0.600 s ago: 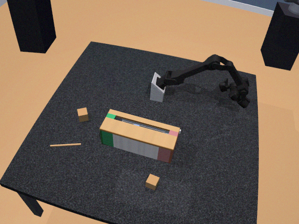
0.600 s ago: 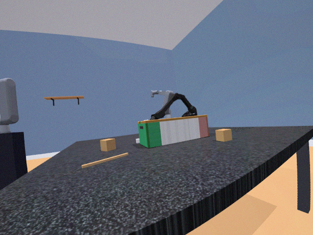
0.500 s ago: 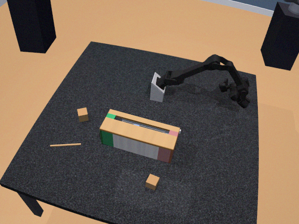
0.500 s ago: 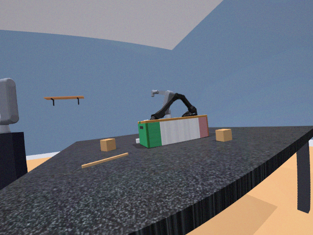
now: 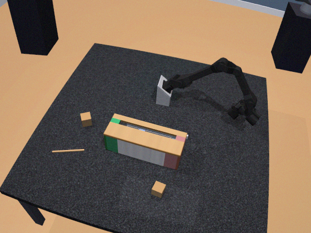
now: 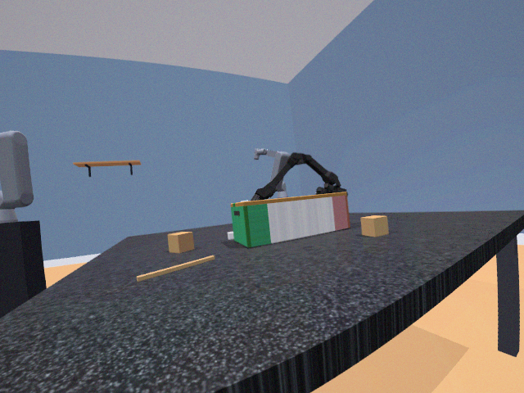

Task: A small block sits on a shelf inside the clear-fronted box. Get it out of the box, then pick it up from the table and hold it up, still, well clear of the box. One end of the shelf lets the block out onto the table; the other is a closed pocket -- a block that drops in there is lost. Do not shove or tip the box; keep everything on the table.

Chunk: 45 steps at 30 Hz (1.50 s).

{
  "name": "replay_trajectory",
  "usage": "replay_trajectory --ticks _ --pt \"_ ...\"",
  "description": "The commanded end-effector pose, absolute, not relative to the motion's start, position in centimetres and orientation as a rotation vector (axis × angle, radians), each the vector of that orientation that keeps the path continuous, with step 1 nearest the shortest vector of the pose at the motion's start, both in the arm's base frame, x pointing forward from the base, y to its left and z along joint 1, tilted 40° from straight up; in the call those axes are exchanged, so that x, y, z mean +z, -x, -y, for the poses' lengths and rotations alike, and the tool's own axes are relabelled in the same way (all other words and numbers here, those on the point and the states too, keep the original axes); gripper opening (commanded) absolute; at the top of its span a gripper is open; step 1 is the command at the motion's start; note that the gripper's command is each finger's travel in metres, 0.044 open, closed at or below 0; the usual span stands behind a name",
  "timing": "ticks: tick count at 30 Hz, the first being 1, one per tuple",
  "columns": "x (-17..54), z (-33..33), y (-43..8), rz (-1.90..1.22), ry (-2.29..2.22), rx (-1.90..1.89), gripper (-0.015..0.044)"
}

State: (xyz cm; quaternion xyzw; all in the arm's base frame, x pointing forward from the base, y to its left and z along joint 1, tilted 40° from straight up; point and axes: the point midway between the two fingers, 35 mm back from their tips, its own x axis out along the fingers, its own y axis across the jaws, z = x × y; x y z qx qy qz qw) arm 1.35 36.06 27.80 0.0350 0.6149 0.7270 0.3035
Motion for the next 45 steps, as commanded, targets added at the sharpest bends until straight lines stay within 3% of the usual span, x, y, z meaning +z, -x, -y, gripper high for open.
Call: replay_trajectory --ticks 1,13,24,38,45 --pt "26.8 -35.9 -4.6 -1.451 -0.043 1.912 0.0400" --pt "24.1 -32.6 -17.3 -0.904 0.239 1.735 0.0400" --pt "22.1 -23.9 -28.9 -0.610 0.643 1.415 0.0400" --pt "20.0 -6.2 -38.0 -0.588 1.185 1.009 0.0400" --pt "12.6 2.8 -35.9 -0.858 1.074 1.102 0.0400"
